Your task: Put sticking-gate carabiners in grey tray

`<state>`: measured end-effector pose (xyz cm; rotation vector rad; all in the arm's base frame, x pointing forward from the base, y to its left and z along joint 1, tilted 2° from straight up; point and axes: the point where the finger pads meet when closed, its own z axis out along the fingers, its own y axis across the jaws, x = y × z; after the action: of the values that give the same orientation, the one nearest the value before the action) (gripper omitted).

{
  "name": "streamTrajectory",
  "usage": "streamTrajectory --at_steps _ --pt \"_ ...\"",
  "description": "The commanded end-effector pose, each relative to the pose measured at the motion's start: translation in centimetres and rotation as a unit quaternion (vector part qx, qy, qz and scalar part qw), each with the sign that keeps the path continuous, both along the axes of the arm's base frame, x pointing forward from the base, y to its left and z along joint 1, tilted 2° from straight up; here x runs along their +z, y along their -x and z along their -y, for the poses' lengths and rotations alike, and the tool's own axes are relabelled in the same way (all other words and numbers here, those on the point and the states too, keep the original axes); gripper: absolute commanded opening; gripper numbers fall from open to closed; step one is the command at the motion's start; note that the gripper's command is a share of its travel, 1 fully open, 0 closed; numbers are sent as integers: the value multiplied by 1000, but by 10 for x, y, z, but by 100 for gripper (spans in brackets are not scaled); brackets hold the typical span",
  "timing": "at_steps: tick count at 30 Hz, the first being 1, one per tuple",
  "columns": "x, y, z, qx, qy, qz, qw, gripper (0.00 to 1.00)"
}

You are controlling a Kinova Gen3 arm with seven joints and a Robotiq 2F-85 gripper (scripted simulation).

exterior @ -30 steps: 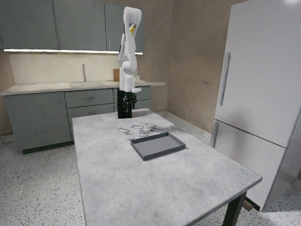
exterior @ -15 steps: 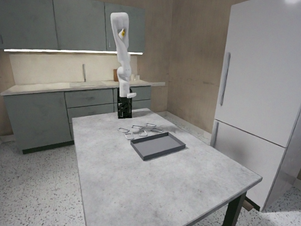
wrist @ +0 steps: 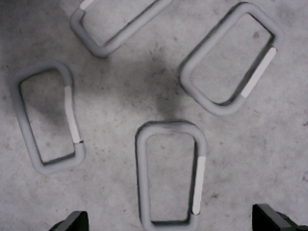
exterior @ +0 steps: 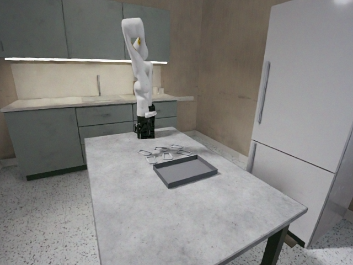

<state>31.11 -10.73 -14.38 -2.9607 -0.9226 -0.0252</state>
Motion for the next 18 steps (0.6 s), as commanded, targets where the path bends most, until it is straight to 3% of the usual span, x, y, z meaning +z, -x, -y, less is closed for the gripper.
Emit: streamTrajectory --at_steps 1,4,5,18 --pt "-1 -1 2 0 1 2 1000 100" --pt "-1 -1 2 0 1 2 1000 100" --pt "-31 -1 1 0 2 2 1000 100" --pt "-31 -1 1 0 2 2 1000 100"
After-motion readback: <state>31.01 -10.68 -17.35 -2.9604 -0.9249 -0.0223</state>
